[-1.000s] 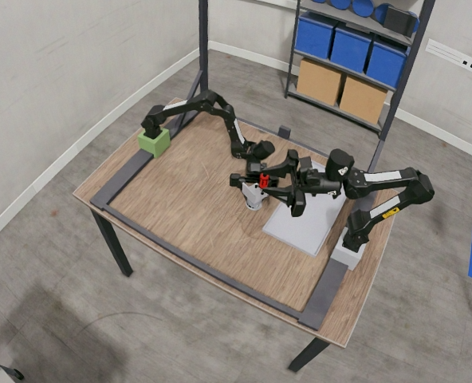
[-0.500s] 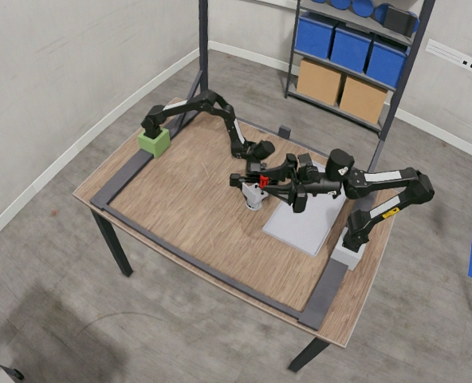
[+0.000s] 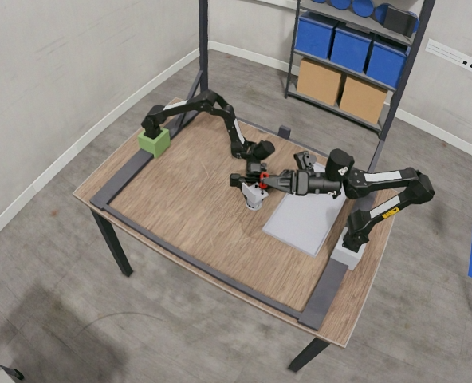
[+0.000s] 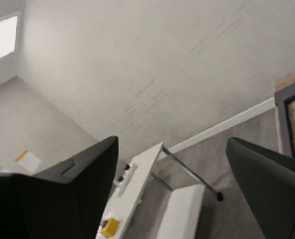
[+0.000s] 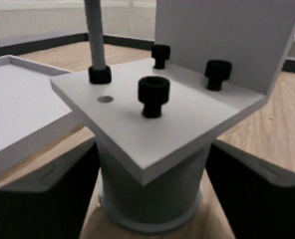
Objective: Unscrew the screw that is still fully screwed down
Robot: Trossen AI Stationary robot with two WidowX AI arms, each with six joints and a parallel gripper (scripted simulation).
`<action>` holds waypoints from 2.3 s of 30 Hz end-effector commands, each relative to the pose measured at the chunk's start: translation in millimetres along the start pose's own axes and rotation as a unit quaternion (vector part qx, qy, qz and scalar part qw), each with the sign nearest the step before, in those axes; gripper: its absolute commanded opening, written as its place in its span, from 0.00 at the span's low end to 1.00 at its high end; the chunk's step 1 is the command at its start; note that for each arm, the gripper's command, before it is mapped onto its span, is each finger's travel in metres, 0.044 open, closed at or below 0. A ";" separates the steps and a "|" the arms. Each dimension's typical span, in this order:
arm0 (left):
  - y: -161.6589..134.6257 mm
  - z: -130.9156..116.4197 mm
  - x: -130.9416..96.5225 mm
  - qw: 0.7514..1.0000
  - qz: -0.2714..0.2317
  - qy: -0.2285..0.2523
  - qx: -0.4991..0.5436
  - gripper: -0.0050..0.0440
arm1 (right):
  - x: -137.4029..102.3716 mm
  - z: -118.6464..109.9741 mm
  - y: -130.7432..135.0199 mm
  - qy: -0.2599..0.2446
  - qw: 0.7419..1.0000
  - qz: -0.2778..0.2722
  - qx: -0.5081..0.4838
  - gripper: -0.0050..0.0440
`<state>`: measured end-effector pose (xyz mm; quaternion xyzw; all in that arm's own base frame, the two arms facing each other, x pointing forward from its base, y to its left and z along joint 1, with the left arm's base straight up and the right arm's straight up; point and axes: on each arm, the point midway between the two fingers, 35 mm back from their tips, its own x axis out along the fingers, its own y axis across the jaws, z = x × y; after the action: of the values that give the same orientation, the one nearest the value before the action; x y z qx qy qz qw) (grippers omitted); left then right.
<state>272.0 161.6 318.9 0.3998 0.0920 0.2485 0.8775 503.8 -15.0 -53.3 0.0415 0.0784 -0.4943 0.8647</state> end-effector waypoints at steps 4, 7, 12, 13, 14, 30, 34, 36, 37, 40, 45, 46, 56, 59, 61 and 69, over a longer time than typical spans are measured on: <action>12.0 11.7 -2.3 0.987 0.016 -0.010 0.162 0.71 | 1.6 14.6 5.1 -0.006 1.000 0.000 0.017 0.60; 12.0 11.7 -2.3 0.973 0.015 -0.009 0.229 0.71 | 1.6 14.6 5.1 -0.006 1.000 0.000 0.017 0.60; 11.6 11.5 -2.2 0.958 0.019 -0.010 0.287 0.71 | 1.6 14.6 5.1 -0.006 1.000 0.000 0.017 0.60; 11.6 11.5 -2.2 0.949 0.019 -0.009 0.316 0.71 | 1.6 14.6 5.1 -0.006 1.000 0.000 0.017 0.60; 11.6 11.5 -2.2 0.939 0.020 -0.008 0.344 0.71 | 1.6 14.6 5.1 -0.006 1.000 0.000 0.017 0.60; 11.6 11.5 -2.3 0.779 0.021 -0.002 0.626 0.71 | 1.6 14.6 5.1 -0.006 1.000 0.000 0.017 0.60; 11.6 11.5 -2.3 0.709 0.020 0.001 0.705 0.71 | 1.6 14.6 5.1 -0.006 1.000 0.000 0.017 0.60; 11.7 11.5 -2.3 0.676 0.019 0.002 0.736 0.71 | 1.6 14.6 5.1 -0.006 1.000 0.000 0.017 0.60; 11.7 11.5 -2.3 0.660 0.019 0.002 0.751 0.71 | 1.6 14.6 5.1 -0.006 1.000 0.000 0.017 0.60; 11.7 11.4 -2.3 0.607 0.017 0.003 0.794 0.71 | 1.6 14.6 5.1 -0.006 1.000 0.000 0.017 0.60; 11.6 11.5 -2.3 0.537 0.021 0.005 0.843 0.71 | 1.6 14.6 5.1 -0.006 1.000 0.000 0.017 0.60; 11.6 11.5 -2.3 0.537 0.021 0.005 0.843 0.71 | 1.6 14.6 5.1 -0.006 1.000 0.000 0.017 0.60; -39.4 11.9 19.5 0.532 -0.077 -0.074 0.840 0.71 | 1.6 14.6 5.1 -0.006 1.000 0.000 0.017 0.60; -49.9 12.4 23.4 0.531 -0.095 -0.091 0.837 0.71 | 1.6 14.6 5.1 -0.006 1.000 0.000 0.017 0.60; -49.8 12.4 23.4 0.531 -0.095 -0.091 0.837 0.71 | 1.6 14.6 5.1 -0.006 1.000 0.000 0.017 0.60; -80.3 12.6 26.7 0.514 -0.152 -0.133 0.834 0.71 | 1.6 14.6 5.1 -0.006 1.000 0.000 0.017 0.60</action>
<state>320.0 130.0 264.4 0.9557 0.2096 -0.1177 0.1697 503.8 -15.0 -53.3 0.0415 0.0784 -0.4943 0.8647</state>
